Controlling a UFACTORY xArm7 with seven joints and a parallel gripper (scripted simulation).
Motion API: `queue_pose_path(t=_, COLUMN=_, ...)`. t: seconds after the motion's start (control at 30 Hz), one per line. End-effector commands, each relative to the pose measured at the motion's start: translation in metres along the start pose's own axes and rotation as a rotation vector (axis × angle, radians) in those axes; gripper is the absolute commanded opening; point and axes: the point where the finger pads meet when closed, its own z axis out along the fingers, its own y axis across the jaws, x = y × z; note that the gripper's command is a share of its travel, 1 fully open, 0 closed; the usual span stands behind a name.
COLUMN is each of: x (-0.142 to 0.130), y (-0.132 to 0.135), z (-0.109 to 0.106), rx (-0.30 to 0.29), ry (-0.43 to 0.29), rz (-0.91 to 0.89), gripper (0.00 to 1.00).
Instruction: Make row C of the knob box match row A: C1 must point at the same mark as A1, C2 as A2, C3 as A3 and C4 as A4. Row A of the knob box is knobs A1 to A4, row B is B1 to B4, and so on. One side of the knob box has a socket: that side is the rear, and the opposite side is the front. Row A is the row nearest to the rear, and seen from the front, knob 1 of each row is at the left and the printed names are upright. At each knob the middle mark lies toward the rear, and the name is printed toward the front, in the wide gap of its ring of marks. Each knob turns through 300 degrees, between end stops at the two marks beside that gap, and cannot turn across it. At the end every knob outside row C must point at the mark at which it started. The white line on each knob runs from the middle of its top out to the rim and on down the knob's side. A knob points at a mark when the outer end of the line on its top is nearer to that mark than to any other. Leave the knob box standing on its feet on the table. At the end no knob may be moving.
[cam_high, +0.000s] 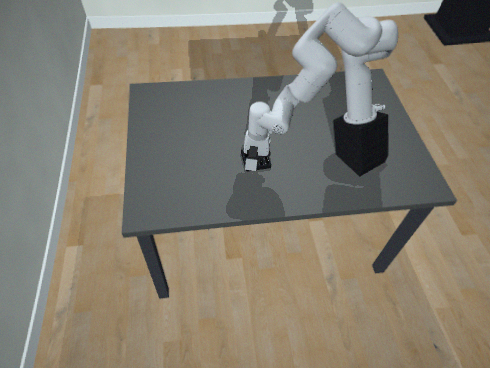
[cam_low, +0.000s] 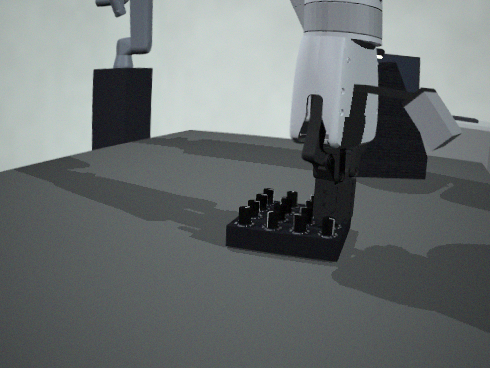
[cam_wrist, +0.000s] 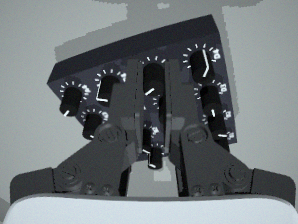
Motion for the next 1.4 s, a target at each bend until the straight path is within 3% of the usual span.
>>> queue_pose_path(t=0.0, x=0.0009, y=0.0011, z=-0.001, rx=-0.003, ry=0.004, rz=-0.03, gripper=0.08)
queue_pose_path(t=0.6, x=0.0009, y=0.0011, z=-0.001, rx=-0.003, ry=0.004, rz=-0.039, gripper=0.08)
queue_pose_path(t=0.63, x=0.0009, y=0.0011, z=-0.001, rx=-0.003, ry=0.004, rz=-0.039, gripper=0.19)
queue_pose_path(t=1.37, x=0.0009, y=0.0011, z=-0.0016, rx=-0.003, ry=0.004, rz=-0.039, gripper=0.19)
